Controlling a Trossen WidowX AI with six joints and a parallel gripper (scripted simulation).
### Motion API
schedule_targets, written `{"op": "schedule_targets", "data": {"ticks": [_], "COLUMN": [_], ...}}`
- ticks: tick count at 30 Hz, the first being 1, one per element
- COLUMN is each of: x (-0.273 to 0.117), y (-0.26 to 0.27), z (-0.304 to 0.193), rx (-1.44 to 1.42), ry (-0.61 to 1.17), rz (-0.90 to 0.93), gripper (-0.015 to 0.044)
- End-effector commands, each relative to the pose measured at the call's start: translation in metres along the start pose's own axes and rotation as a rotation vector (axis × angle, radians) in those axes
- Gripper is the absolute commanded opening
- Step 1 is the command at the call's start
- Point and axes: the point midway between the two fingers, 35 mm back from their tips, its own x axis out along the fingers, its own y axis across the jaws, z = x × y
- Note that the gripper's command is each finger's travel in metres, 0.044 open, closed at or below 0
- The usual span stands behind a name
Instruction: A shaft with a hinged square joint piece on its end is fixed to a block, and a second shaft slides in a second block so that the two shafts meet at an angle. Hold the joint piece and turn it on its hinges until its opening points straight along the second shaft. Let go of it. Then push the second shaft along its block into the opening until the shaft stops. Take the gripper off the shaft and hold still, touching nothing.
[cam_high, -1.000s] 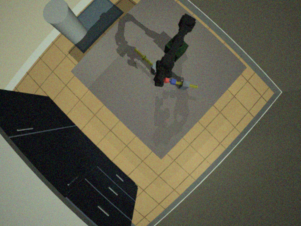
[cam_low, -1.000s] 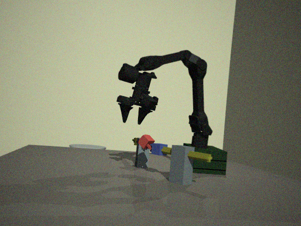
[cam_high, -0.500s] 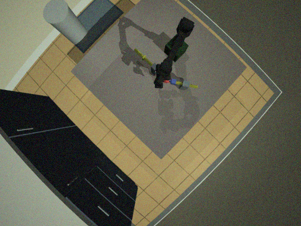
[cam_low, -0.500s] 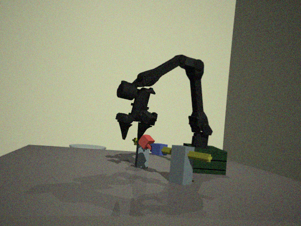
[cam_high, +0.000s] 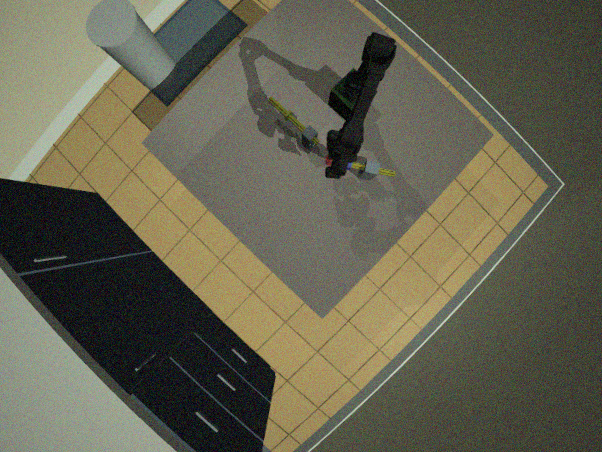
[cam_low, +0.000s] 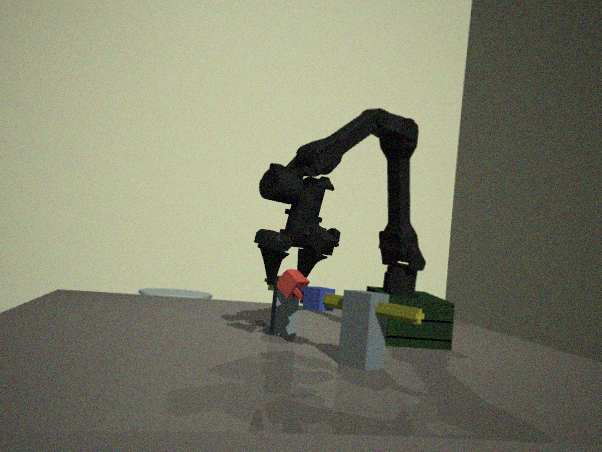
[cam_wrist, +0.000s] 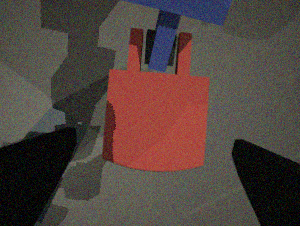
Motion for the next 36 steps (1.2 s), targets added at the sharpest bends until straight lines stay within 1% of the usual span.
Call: {"op": "schedule_targets", "data": {"ticks": [1,22,32,36], "x": [-0.001,0.029,0.029,0.029], "y": [0.002,0.002,0.002,0.002], "z": [0.005,0.005,0.005,0.005], "rx": [0.009,0.009,0.009,0.009], "ry": [0.005,0.006,0.006,0.006], "rz": [0.003,0.003,0.003,0.003], "gripper": [0.0440,0.0440,0.0182,0.0182]}}
